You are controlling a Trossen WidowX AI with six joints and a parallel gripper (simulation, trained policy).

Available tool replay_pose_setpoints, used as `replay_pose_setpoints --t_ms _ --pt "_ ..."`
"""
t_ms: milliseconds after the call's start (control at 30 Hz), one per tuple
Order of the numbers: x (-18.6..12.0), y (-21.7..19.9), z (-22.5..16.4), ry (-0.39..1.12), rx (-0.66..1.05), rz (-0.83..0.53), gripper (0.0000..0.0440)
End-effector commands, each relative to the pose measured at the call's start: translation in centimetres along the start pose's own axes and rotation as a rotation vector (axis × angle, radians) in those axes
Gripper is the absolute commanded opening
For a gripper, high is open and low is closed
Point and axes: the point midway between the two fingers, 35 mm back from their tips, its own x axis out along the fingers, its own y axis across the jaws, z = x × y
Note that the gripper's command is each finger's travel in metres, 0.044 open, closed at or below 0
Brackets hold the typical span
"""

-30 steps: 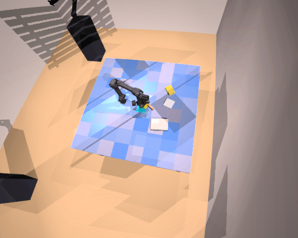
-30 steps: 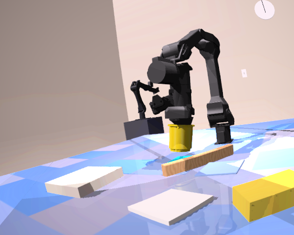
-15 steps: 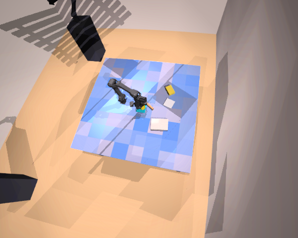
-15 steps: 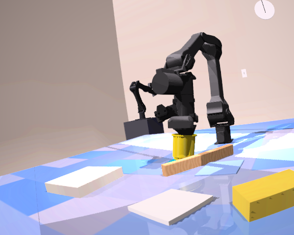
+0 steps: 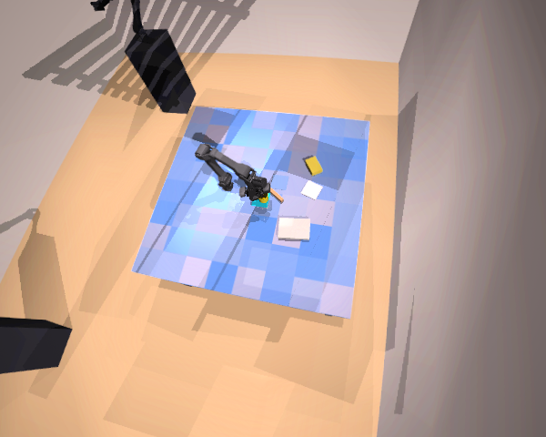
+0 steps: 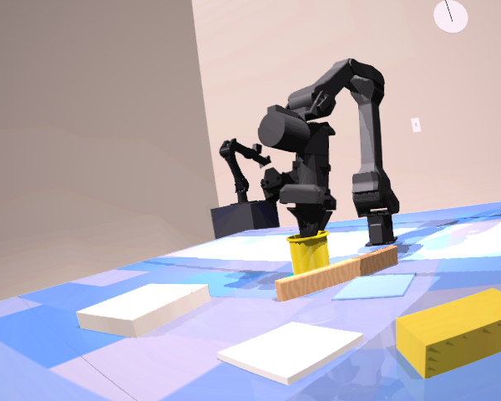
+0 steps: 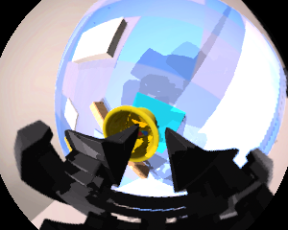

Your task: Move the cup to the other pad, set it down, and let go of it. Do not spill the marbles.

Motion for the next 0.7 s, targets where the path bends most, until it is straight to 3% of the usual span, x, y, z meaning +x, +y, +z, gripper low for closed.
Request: replay_pose_setpoints --t_ms 0,667 --pt "-0.2 -0.3 -0.2 0.005 0.0 0.023 0.0197" --pt "-4.5 -0.4 0.7 -0.041 0.045 0.162 0.0308"
